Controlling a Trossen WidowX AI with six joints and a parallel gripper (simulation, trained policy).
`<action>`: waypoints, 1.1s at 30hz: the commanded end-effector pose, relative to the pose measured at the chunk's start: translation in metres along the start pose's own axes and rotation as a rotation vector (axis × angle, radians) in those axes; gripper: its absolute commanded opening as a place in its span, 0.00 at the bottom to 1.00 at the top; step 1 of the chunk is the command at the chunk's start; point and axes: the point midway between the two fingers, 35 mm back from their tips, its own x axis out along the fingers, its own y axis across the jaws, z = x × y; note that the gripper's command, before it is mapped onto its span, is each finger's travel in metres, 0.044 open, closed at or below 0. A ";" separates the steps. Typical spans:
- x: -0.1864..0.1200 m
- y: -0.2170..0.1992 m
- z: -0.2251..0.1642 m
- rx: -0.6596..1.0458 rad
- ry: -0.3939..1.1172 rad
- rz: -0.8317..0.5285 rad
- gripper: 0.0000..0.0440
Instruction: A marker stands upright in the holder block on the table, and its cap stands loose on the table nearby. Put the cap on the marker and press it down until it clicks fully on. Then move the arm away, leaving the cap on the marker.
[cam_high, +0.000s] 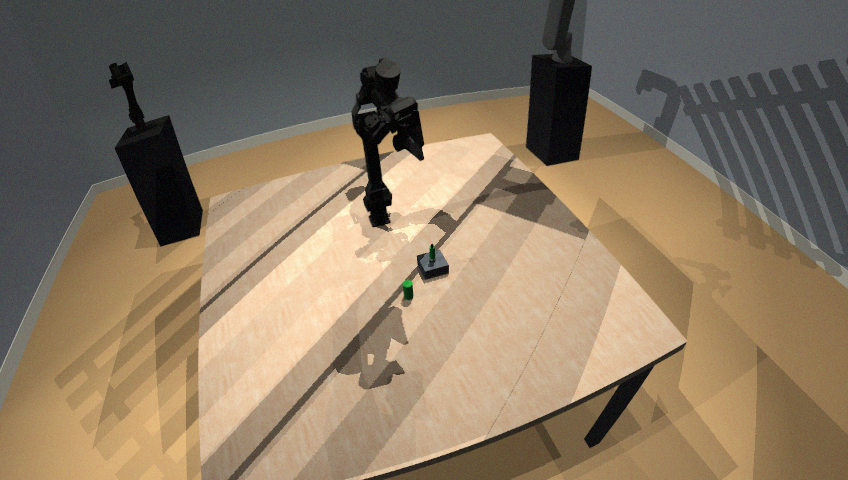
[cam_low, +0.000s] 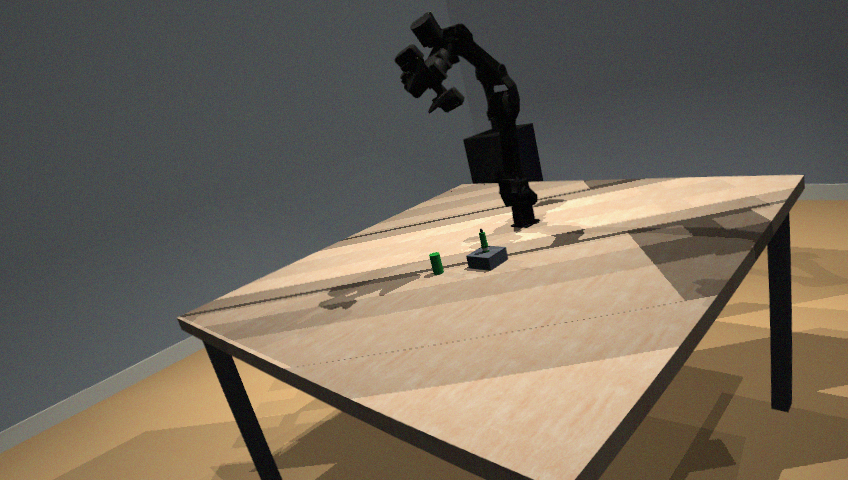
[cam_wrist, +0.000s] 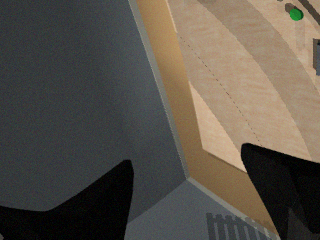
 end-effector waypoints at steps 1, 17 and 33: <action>0.012 -0.009 0.002 0.006 -0.011 -0.054 0.77; 0.053 -0.044 0.012 0.029 -0.051 -0.249 0.77; 0.090 -0.077 0.028 0.054 -0.108 -0.430 0.77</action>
